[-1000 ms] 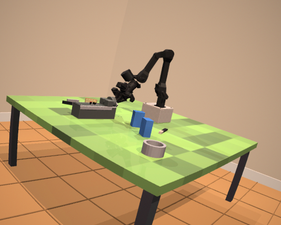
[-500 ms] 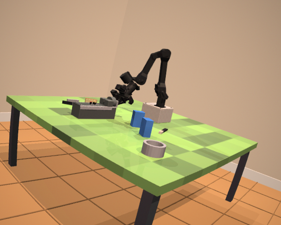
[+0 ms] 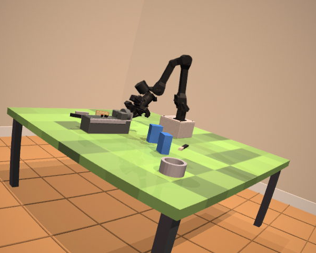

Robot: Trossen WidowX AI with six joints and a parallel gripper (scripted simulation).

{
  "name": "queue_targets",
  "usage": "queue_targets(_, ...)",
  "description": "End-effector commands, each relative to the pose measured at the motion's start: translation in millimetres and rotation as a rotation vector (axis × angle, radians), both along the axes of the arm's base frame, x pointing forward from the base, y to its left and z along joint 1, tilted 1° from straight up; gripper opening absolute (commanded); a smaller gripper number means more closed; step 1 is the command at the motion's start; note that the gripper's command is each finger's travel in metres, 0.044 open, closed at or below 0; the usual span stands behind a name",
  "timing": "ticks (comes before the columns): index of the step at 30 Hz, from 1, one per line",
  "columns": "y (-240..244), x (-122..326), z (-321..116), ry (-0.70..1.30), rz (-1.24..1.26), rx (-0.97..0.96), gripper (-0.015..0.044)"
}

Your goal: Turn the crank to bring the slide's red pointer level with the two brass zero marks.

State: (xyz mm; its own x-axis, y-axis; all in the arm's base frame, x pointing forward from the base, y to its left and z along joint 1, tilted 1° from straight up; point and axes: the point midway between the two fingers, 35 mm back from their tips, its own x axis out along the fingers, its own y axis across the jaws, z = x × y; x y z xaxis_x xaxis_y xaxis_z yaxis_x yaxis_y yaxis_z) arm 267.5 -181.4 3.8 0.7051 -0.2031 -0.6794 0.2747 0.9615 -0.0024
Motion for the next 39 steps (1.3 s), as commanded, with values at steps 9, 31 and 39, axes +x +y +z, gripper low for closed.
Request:
queue_targets(9,0.0,0.0,0.0,0.000,0.000,0.000,0.0341)
queue_targets(31,0.5,-1.2,50.1,-0.001,0.000,0.000,0.0440)
queue_targets(39,-2.2,0.7,90.3,0.000,-0.001,0.000,0.0440)
